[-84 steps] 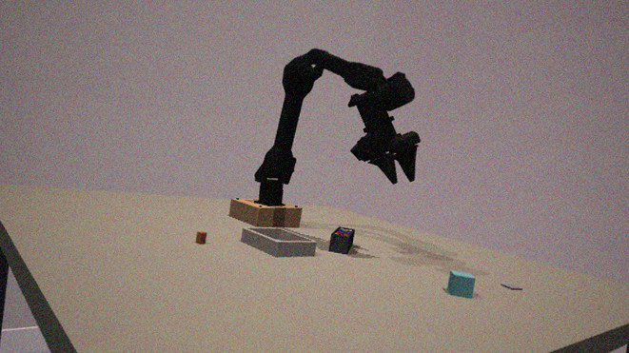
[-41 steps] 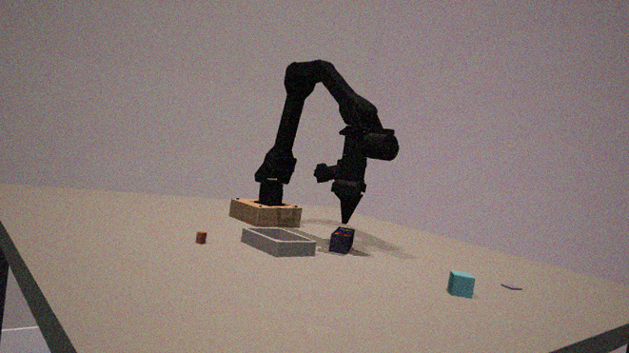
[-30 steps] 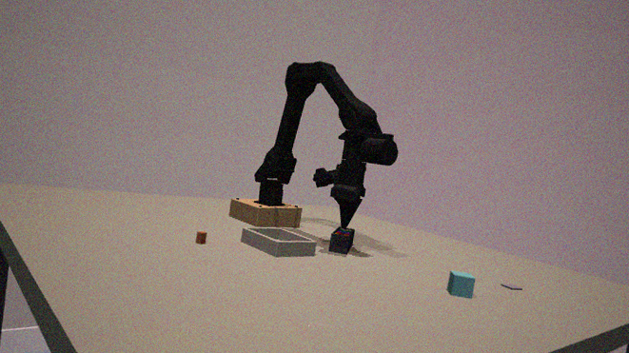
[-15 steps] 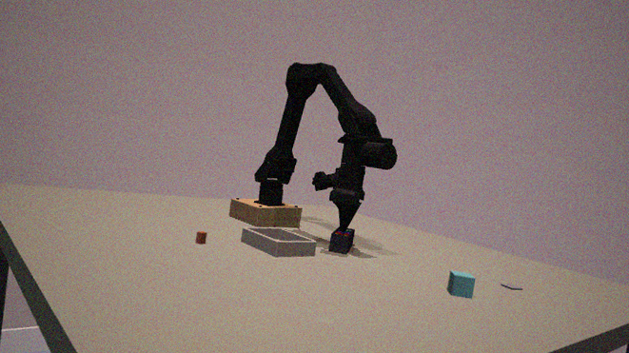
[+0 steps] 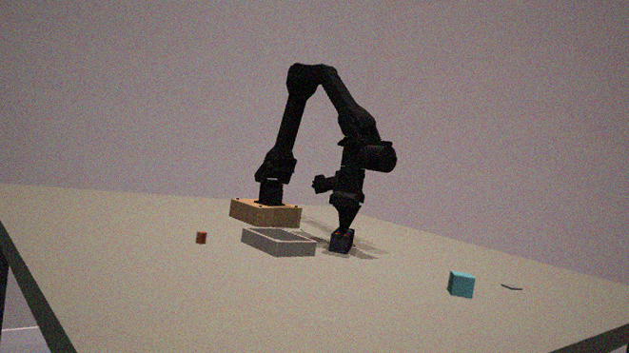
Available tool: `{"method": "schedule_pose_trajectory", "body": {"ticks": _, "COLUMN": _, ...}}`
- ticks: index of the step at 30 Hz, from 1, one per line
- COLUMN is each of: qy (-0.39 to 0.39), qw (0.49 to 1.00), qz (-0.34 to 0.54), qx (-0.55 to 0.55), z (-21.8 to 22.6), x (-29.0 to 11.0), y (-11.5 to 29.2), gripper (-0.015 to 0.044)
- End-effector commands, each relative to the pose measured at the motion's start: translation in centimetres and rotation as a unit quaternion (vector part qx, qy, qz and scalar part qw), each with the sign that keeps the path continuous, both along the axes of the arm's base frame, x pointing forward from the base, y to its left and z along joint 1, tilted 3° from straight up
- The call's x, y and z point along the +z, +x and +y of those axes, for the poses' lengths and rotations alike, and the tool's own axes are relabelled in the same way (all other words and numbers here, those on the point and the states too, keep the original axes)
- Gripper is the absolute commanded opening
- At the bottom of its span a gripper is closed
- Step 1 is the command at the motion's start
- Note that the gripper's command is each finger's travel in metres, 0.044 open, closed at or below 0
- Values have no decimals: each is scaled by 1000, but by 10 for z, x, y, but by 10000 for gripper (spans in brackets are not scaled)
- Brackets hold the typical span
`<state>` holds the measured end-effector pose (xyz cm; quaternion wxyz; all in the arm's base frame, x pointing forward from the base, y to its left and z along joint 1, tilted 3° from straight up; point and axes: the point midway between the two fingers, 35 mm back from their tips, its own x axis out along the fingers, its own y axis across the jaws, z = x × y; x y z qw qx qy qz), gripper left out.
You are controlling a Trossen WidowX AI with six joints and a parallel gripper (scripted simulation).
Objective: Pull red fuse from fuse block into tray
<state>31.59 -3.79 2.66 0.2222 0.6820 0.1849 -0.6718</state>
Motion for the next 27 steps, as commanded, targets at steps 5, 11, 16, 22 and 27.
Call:
{"method": "schedule_pose_trajectory", "body": {"ticks": 5, "qy": -2, "qw": 1000, "qz": 2, "qx": 1, "z": -1, "x": -4, "y": -1, "gripper": 71}}
{"method": "schedule_pose_trajectory", "body": {"ticks": 11, "qy": 0, "qw": 1000, "qz": 2, "qx": 0, "z": 0, "x": -3, "y": -1, "gripper": 45}}
{"method": "schedule_pose_trajectory", "body": {"ticks": 16, "qy": 0, "qw": 1000, "qz": 2, "qx": 0, "z": 0, "x": -3, "y": -1, "gripper": 11}}
{"method": "schedule_pose_trajectory", "body": {"ticks": 22, "qy": 0, "qw": 1000, "qz": 2, "qx": 0, "z": 0, "x": -3, "y": -1, "gripper": 0}}
{"method": "schedule_pose_trajectory", "body": {"ticks": 27, "qy": 0, "qw": 1000, "qz": 2, "qx": 0, "z": 0, "x": 0, "y": -1, "gripper": 0}}
